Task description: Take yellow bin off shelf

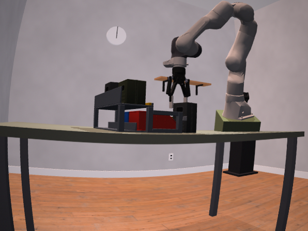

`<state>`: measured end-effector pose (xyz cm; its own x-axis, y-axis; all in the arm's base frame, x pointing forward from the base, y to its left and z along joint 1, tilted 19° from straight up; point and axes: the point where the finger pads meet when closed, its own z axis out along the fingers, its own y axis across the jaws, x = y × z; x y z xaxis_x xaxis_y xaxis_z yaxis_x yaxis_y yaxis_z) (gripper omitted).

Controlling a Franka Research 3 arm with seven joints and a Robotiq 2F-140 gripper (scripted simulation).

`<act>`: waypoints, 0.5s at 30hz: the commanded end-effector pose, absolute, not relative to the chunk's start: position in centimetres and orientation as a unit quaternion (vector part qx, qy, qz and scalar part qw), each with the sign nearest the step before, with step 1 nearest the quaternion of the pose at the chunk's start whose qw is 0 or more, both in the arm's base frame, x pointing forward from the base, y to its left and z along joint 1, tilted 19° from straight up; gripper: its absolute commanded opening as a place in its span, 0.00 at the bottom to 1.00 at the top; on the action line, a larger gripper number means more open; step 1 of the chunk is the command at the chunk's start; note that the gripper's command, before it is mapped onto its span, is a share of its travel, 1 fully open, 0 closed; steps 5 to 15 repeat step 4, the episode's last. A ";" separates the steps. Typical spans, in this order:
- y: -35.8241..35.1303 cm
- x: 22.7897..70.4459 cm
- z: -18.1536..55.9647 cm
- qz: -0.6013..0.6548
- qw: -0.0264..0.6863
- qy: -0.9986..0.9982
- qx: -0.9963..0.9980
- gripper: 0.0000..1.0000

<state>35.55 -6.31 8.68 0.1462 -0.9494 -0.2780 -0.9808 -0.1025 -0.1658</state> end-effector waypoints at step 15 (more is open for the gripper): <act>-6.4 35.7 8.7 0.049 0.157 0.652 -0.741 0.57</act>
